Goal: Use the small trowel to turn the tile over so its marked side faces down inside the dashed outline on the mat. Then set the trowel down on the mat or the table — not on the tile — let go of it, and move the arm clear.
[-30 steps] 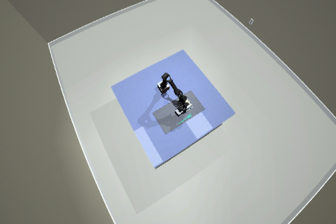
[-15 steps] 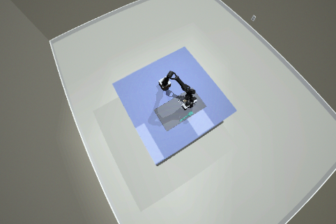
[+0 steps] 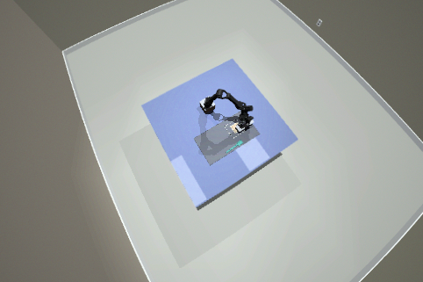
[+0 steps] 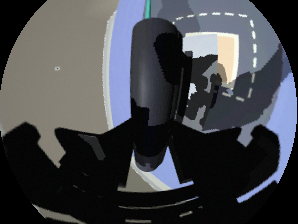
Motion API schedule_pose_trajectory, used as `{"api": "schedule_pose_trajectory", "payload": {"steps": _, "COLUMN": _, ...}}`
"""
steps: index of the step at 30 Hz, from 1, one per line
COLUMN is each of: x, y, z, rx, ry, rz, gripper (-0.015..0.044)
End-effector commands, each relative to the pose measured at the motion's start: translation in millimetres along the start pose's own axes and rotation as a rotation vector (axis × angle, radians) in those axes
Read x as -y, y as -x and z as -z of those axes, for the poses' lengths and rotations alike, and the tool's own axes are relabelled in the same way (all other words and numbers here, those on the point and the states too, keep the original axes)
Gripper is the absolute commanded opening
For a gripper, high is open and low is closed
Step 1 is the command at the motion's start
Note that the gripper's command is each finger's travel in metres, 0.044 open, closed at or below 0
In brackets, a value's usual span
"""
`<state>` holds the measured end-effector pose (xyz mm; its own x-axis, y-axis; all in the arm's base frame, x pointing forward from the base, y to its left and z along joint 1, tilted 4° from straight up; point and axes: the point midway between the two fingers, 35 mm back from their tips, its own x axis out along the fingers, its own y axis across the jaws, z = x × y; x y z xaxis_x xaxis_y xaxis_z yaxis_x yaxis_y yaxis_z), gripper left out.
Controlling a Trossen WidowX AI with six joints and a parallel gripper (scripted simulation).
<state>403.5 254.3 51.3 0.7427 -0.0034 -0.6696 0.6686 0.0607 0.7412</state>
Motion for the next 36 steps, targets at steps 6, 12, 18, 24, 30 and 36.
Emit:
{"api": "schedule_pose_trajectory", "payload": {"steps": 6, "x": 14.7, "y": 10.9, "z": 54.0, "rx": 0.005, "ry": -0.017, "rz": -0.050, "gripper": 0.0000}}
{"api": "schedule_pose_trajectory", "payload": {"steps": 12, "x": 23.7, "y": 17.8, "z": 79.6, "rx": 0.014, "ry": -0.036, "rz": -0.085, "gripper": 0.0000}}
{"api": "schedule_pose_trajectory", "payload": {"steps": 18, "x": 24.2, "y": 17.8, "z": 80.3, "rx": 0.014, "ry": -0.036, "rz": -0.087, "gripper": 0.0000}}
{"api": "schedule_pose_trajectory", "payload": {"steps": 24, "x": 30.1, "y": 11.6, "z": 80.7, "rx": 0.014, "ry": -0.036, "rz": -0.087, "gripper": 0.0000}}
{"api": "schedule_pose_trajectory", "payload": {"steps": 30, "x": 36.8, "y": 4.7, "z": 81.0, "rx": 0.014, "ry": -0.036, "rz": -0.087, "gripper": 0.0000}}
{"api": "schedule_pose_trajectory", "payload": {"steps": 36, "x": 43.7, "y": -2.1, "z": 81.1, "rx": 0.014, "ry": -0.036, "rz": -0.087, "gripper": 0.0000}}
